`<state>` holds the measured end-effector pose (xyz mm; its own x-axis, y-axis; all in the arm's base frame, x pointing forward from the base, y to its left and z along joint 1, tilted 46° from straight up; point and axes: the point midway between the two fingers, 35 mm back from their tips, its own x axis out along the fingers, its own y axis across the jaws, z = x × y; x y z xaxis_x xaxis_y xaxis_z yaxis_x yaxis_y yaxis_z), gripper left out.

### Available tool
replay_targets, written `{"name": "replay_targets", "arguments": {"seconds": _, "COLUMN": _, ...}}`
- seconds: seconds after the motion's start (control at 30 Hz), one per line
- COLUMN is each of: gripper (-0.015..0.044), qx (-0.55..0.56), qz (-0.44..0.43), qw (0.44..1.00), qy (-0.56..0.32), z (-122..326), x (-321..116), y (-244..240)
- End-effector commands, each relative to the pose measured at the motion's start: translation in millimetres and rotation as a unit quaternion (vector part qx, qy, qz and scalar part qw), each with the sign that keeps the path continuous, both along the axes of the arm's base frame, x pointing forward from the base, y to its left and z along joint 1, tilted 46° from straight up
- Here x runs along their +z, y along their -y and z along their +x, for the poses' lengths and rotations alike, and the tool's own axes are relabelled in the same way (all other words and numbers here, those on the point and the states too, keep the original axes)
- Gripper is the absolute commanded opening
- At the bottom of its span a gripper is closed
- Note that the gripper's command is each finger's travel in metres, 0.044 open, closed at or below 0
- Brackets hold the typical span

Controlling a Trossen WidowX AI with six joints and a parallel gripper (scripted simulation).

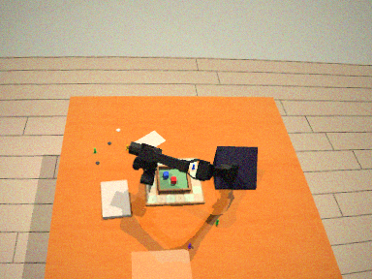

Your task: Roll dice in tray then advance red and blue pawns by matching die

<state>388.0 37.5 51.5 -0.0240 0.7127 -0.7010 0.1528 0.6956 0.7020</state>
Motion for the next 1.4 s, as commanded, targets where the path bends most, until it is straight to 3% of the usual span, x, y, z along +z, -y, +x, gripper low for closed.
{"name": "replay_targets", "arguments": {"seconds": 0.0, "gripper": 0.0000, "qx": 0.001, "qz": -0.002, "qw": 1.000, "qy": 0.001, "z": 1.6, "x": 15.5, "y": 18.3}}
{"name": "replay_targets", "arguments": {"seconds": 0.53, "gripper": 0.0000, "qx": 0.001, "qz": -0.001, "qw": 1.000, "qy": 0.000, "z": -4.6, "x": 59.6, "y": 60.9}}
{"name": "replay_targets", "arguments": {"seconds": 1.37, "gripper": 0.0000, "qx": 0.001, "qz": -0.002, "qw": 1.000, "qy": -0.001, "z": -55.9, "x": 68.3, "y": -8.0}}
